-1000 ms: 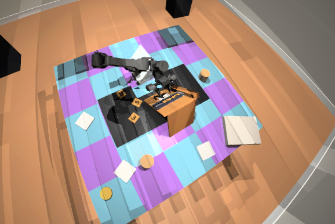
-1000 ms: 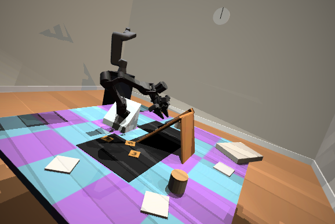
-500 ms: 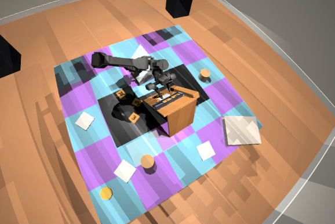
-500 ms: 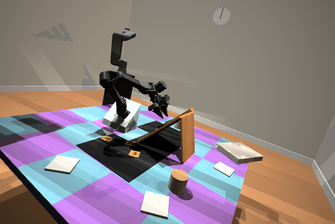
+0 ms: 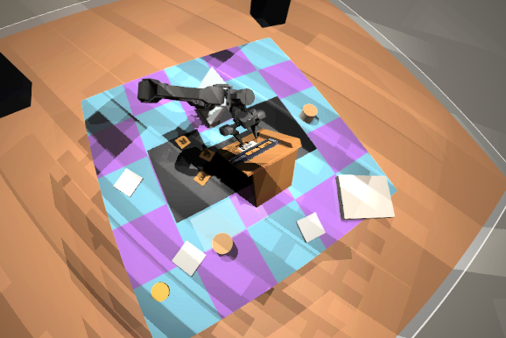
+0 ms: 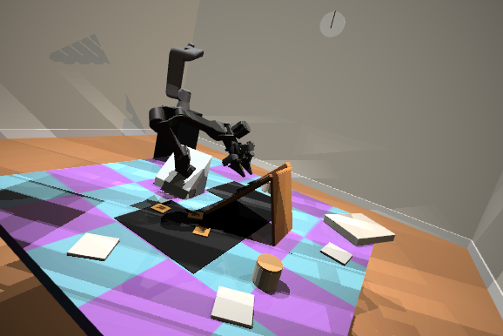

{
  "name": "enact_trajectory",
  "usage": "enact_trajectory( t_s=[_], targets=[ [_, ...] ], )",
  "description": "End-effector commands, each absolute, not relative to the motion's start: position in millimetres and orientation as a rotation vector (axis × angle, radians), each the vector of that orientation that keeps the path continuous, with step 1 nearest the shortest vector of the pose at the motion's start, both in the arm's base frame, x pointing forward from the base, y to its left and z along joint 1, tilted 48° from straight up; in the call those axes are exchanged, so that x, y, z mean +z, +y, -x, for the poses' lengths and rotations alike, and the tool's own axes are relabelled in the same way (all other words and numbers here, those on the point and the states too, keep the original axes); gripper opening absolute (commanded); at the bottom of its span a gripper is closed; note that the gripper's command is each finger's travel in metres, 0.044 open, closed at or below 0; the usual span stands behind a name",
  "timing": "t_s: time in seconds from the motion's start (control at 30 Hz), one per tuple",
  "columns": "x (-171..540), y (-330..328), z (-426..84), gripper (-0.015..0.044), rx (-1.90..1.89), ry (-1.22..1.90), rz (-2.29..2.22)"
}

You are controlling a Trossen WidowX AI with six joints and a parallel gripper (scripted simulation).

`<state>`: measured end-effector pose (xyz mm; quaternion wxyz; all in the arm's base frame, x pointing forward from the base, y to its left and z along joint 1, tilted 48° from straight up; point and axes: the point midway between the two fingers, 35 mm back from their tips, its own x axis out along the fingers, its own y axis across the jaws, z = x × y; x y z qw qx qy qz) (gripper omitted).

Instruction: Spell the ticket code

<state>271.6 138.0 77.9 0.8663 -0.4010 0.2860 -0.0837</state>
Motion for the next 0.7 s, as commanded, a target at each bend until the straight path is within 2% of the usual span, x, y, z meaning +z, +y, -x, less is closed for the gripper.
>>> enact_trajectory(
  t_s=[0.0, 0.67],
  targets=[
    [80.9, 139.1, -272.6, 0.0295, -0.182, 0.592, 0.831],
    [83.0, 139.9, -273.1, 0.0295, -0.182, 0.592, 0.831]
  ],
)
